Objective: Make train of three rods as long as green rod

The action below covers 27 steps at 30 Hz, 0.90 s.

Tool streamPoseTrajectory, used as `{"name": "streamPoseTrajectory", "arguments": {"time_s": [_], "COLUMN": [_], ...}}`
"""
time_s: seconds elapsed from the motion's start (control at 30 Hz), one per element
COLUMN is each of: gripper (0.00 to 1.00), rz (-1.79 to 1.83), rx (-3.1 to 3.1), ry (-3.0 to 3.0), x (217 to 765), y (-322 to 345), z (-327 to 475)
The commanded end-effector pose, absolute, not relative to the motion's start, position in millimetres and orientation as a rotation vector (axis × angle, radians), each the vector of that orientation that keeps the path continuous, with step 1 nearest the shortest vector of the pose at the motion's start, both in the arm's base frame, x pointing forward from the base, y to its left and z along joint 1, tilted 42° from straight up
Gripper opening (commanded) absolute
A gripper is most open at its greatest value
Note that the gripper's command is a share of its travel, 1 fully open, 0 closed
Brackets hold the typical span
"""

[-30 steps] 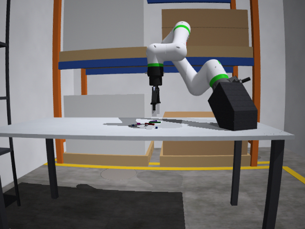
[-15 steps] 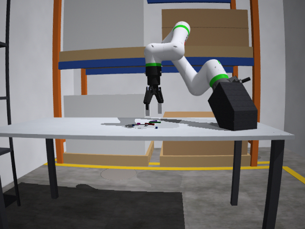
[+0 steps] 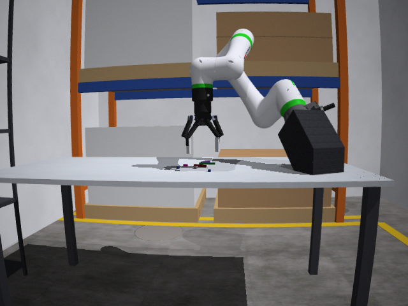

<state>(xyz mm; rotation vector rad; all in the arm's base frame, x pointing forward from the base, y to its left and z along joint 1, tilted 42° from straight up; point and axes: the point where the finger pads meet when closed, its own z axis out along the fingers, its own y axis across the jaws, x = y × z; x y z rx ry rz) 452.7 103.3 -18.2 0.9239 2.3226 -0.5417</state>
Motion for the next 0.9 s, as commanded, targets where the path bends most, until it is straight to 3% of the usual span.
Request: {"name": "streamPoseTrajectory", "arguments": {"time_s": [0.0, 0.87], "gripper": [1.00, 1.00], "rz": [-0.469, -0.063], "rx": [1.098, 1.908], "ry": [2.211, 1.476], "x": [456, 476], "y": [105, 111], "z": [-16, -5]}}
